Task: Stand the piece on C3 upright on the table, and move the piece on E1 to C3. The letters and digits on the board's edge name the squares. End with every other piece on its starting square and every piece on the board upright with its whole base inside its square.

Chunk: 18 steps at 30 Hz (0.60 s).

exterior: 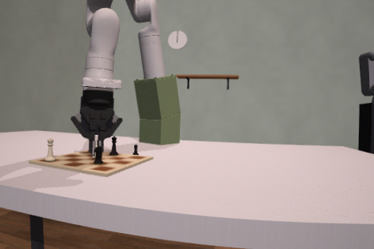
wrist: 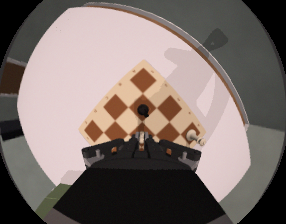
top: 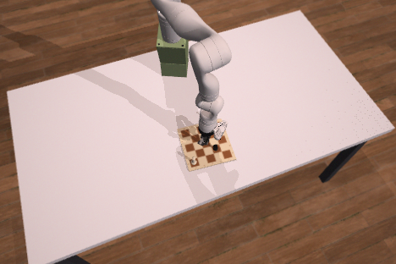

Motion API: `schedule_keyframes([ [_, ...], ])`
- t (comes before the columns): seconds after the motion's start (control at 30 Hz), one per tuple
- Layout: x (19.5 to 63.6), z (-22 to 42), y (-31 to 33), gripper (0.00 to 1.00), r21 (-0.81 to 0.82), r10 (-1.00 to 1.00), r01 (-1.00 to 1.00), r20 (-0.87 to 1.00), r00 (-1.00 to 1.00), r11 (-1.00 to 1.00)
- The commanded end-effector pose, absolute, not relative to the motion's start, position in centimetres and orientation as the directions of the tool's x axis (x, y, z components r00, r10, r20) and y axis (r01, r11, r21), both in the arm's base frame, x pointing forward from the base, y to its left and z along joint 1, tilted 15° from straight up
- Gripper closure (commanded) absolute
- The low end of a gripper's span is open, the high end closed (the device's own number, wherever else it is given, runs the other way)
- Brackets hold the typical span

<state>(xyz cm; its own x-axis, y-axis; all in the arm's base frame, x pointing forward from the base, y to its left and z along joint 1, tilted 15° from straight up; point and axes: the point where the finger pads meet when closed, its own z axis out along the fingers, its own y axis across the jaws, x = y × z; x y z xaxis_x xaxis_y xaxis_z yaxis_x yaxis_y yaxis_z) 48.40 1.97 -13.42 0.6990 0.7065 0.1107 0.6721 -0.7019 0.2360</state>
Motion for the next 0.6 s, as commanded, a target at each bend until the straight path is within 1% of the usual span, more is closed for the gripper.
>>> schedule_keyframes([
  [0.0,48.45,-13.42,1.97,1.00,0.236,0.706,0.672,0.112,0.699,-0.702],
  [0.57,48.50,-13.60,1.96,1.00,0.236,0.706,0.672,0.112,0.699,-0.702],
])
